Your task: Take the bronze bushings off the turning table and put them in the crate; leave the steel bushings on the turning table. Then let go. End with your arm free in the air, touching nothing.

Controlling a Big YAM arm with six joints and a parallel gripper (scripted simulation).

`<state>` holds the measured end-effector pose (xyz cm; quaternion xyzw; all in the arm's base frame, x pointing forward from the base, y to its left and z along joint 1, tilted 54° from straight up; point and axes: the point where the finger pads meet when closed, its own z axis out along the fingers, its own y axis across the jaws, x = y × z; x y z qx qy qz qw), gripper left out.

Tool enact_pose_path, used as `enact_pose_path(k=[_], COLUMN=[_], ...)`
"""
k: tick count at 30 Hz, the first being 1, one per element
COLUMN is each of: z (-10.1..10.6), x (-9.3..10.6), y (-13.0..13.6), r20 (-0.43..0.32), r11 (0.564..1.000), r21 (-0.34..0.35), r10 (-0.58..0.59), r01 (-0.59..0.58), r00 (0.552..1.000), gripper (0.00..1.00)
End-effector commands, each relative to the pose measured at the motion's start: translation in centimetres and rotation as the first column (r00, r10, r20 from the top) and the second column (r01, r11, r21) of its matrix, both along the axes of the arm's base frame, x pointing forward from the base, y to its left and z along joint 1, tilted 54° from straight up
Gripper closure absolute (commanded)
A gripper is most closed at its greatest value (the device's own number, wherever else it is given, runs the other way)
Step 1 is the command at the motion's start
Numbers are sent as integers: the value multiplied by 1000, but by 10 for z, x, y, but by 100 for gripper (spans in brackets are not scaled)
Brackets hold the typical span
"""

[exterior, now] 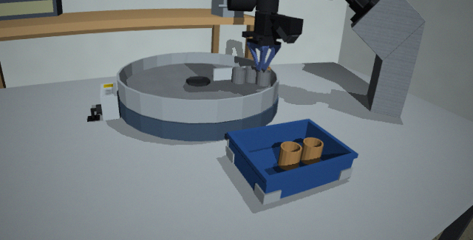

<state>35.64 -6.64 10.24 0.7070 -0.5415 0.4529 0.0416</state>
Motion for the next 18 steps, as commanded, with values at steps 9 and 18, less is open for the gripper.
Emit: enact_pose_path(k=[9,18], z=[9,4], x=[7,4], y=[5,5], r20=[22,-1], r11=[1000,1000], r21=[-3,-4], r10=[21,18], r01=[-21,-18], r00=[1000,1000], gripper=[81,81])
